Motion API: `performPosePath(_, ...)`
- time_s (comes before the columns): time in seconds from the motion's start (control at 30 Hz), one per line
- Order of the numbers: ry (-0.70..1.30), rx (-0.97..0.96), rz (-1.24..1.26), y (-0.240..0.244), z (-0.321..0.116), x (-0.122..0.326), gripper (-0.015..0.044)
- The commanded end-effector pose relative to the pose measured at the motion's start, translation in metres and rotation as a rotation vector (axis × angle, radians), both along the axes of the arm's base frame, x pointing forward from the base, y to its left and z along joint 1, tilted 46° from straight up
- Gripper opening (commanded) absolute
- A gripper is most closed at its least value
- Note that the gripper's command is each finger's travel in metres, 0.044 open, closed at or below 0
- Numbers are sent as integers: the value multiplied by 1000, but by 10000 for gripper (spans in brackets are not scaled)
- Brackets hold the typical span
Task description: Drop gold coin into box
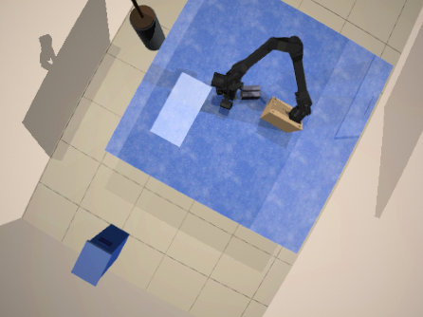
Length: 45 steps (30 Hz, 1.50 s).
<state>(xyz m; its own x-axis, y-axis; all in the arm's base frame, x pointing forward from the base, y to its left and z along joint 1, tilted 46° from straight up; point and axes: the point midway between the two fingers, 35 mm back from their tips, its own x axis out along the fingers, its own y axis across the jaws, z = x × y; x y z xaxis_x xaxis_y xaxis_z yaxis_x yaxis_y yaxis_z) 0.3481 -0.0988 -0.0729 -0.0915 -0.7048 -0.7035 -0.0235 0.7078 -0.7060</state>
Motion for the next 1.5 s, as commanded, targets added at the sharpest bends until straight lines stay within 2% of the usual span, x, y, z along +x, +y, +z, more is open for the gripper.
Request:
performPosePath(0.0, 1, -2, 3, 0, 0, 0, 0)
performPosePath(1.47, 17, 5, 19, 68, 66, 9, 0)
